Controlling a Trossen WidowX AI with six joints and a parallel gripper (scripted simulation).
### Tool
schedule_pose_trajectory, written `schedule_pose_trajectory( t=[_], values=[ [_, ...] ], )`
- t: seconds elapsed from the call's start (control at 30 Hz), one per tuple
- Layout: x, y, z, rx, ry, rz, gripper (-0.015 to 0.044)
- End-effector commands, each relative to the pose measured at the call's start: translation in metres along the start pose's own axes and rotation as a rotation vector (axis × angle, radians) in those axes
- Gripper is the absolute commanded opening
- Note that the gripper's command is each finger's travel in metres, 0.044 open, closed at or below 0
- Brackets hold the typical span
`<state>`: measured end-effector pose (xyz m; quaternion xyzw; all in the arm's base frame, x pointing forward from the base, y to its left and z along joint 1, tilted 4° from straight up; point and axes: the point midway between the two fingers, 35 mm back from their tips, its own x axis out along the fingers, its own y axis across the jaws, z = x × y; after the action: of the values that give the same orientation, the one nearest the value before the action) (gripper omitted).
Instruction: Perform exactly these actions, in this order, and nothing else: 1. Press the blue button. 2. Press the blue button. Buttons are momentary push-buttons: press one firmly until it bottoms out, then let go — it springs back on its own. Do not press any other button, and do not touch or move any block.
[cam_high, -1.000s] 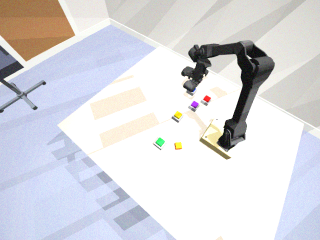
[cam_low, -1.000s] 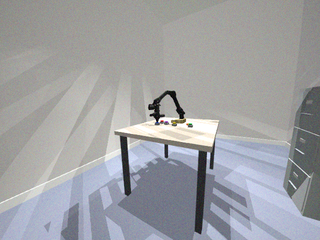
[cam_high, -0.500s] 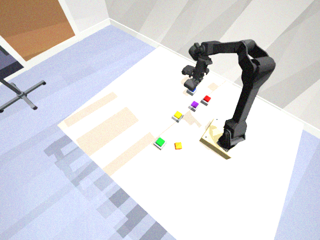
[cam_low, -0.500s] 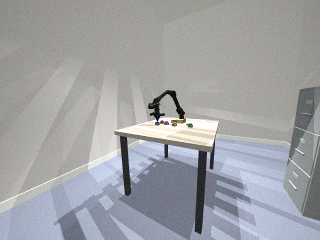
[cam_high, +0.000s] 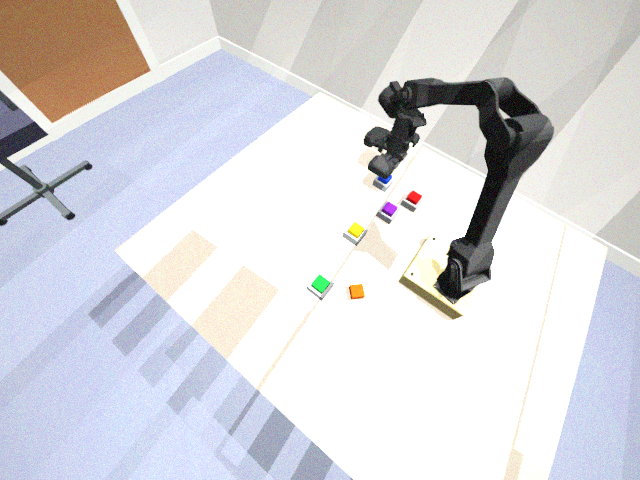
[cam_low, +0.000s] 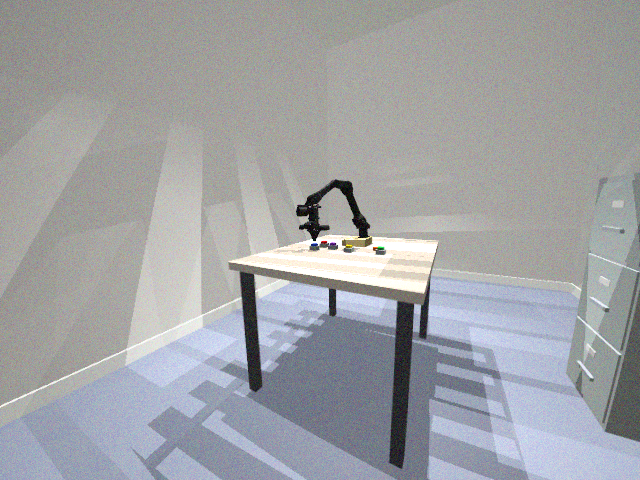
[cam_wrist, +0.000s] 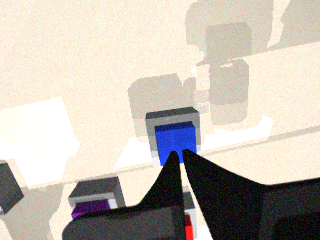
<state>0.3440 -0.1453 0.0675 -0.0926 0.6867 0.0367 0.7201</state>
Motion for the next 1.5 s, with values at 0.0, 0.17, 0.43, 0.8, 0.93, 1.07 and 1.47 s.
schedule_pose_trajectory(
  t=[0.0, 0.17, 0.43, 0.8, 0.93, 1.07, 1.47],
  values=[
    [0.006, -0.001, 0.000, 0.000, 0.001, -0.004, 0.0020],
    [0.014, -0.001, 0.000, 0.000, 0.001, -0.004, 0.0020],
    [0.022, 0.000, -0.001, 0.000, 0.002, -0.004, 0.0020],
    [0.022, 0.000, -0.001, 0.000, 0.002, -0.004, 0.0020],
    [0.022, 0.000, -0.001, 0.000, 0.002, -0.004, 0.0020],
    [-0.009, 0.000, 0.000, 0.000, 0.001, -0.004, 0.0020],
    [-0.027, 0.106, 0.036, 0.018, -0.015, 0.024, 0.0230]
  ],
)
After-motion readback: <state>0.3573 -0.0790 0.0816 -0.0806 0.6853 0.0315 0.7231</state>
